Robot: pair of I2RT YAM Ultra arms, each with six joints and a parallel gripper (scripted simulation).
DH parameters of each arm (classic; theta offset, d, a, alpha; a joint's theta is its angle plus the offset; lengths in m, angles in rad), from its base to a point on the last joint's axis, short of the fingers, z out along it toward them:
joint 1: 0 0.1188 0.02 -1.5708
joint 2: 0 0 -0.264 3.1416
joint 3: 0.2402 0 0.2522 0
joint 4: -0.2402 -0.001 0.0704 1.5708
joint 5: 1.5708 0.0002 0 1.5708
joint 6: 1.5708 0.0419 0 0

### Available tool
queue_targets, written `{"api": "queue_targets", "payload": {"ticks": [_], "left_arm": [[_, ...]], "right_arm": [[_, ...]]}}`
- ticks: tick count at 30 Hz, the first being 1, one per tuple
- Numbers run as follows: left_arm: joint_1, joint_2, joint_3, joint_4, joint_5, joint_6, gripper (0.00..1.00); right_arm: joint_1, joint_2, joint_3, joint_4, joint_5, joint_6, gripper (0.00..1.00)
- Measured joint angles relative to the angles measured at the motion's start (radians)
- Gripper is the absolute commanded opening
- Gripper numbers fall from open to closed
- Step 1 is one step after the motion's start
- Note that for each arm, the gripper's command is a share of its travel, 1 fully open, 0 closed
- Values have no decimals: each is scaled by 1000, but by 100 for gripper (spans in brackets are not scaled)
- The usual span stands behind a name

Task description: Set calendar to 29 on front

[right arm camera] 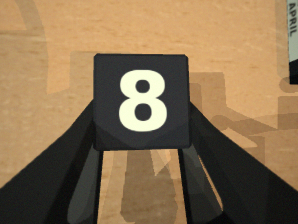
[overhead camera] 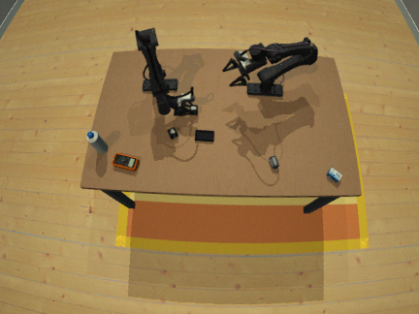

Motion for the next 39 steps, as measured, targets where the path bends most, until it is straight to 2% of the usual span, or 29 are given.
{"api": "queue_targets", "payload": {"ticks": [22,23,24,25,39], "left_arm": [[0,0,0,0,0,0,100],[0,0,0,0,0,0,100],[0,0,0,0,0,0,100],[0,0,0,0,0,0,100],[0,0,0,0,0,0,100]], "right_arm": [[0,43,-23,61,-11,-9,35],[0,44,-23,63,-11,-9,46],[0,45,-23,64,-13,-9,51],[0,45,-23,66,-12,-9,63],[-19,-40,-46,52,-17,-12,64]]}}
